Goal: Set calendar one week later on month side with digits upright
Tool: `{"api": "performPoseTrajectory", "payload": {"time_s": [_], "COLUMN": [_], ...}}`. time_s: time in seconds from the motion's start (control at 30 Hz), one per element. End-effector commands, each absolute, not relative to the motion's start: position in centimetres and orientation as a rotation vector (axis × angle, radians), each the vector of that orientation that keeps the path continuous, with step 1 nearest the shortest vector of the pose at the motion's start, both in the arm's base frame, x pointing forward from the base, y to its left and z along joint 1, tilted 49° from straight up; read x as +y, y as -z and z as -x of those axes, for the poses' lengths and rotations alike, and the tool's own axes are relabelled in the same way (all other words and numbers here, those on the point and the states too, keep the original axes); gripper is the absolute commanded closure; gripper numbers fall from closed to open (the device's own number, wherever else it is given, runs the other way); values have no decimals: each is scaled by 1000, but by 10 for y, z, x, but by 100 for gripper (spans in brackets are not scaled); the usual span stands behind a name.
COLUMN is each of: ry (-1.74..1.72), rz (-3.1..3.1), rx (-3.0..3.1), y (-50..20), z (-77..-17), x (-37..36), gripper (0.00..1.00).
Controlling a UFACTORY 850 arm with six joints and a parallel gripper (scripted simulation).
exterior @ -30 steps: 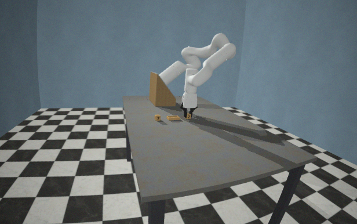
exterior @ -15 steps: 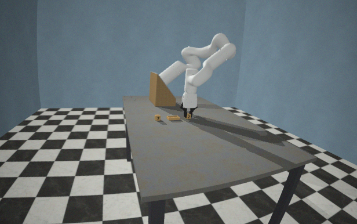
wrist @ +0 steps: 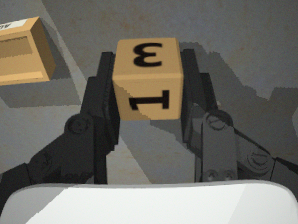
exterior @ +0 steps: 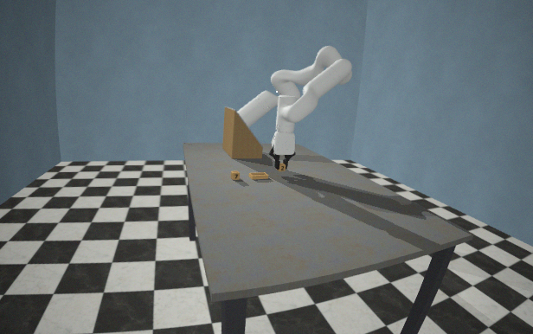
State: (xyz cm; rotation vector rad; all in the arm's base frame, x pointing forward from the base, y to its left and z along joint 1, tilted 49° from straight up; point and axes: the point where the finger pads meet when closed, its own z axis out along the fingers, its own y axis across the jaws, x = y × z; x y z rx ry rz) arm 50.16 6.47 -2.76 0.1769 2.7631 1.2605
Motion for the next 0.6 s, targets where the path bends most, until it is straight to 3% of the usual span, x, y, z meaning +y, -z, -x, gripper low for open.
{"api": "performPoseTrajectory", "payload": {"time_s": [0.0,0.57], "ry": [-1260,-1260], "rz": [-177,-177], "rx": [2762,2762], "y": [8,-19], "z": [-498,-493], "x": [42,11], "gripper": [71,71]}}
